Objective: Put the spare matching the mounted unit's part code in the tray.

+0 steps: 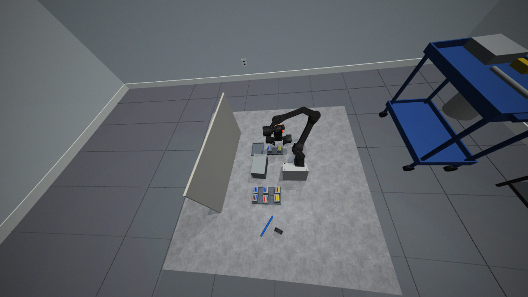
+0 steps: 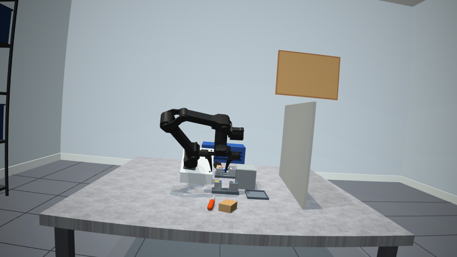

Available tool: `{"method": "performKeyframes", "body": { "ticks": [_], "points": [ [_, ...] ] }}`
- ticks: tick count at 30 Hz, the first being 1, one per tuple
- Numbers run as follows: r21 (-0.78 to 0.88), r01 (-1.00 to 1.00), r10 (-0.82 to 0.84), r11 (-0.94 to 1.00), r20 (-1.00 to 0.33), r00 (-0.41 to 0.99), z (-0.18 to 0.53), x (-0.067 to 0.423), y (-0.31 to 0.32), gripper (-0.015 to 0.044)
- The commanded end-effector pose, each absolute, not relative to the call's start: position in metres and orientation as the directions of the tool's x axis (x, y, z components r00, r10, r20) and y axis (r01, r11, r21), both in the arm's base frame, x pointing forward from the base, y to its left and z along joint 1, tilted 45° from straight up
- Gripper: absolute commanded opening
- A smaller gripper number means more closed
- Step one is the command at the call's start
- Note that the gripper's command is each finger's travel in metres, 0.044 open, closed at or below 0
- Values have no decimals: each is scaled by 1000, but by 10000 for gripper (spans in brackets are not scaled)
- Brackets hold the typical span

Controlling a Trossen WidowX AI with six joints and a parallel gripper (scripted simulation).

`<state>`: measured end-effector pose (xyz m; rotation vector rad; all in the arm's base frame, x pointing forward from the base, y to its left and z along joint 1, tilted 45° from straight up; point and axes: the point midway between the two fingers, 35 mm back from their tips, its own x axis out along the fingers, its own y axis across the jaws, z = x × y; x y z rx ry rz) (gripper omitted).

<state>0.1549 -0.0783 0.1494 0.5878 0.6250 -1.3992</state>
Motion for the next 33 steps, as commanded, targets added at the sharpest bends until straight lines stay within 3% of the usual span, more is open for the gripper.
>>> {"method": "performKeyframes", "body": {
  "ticks": [1,33],
  "points": [
    [4,996,-705,87,-706,65,145,155,-81,300],
    [8,996,-701,87,-710,67,108,162,-117,300]
  ]
}}
